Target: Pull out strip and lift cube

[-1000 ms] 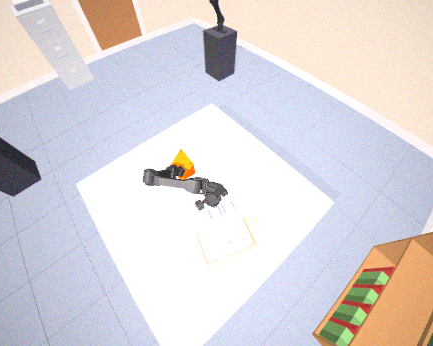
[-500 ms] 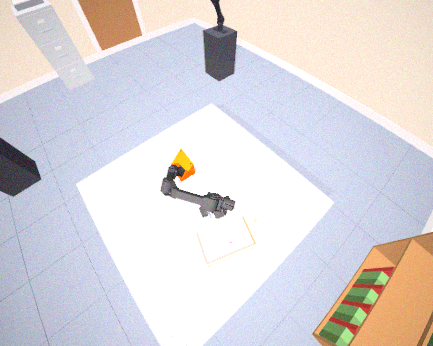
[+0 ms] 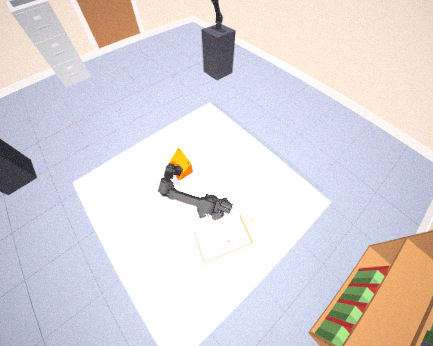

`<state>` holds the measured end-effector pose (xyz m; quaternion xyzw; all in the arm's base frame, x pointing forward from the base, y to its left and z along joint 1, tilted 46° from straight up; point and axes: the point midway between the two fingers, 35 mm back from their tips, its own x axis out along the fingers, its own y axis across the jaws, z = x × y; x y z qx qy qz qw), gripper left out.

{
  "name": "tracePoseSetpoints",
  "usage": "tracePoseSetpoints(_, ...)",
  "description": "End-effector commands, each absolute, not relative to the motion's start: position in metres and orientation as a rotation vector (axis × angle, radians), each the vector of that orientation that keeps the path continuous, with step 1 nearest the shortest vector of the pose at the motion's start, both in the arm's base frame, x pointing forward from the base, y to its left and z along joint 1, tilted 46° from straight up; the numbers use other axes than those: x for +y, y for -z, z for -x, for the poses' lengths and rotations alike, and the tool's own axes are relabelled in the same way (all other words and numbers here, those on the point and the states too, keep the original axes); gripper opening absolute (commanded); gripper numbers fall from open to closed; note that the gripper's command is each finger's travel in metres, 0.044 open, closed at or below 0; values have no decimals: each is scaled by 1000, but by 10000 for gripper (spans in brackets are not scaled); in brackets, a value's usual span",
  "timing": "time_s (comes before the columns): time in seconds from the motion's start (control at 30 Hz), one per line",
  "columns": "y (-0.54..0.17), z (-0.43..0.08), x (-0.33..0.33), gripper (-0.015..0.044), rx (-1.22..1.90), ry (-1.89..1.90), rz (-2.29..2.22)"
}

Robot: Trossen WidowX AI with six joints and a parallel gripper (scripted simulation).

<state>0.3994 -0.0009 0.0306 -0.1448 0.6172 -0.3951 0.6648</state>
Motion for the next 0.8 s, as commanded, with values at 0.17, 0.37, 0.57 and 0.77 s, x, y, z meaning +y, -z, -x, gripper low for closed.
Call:
tracePoseSetpoints(0.17, -18, -397, -11, 0, 1401, 889, 334)
tracePoseSetpoints(0.37, -11, -396, -18, 0, 1401, 889, 334)
tracePoseSetpoints(0.57, -4, -395, -25, 0, 1401, 890, 335)
tracePoseSetpoints(0.77, 3, -394, -32, 0, 1400, 890, 335)
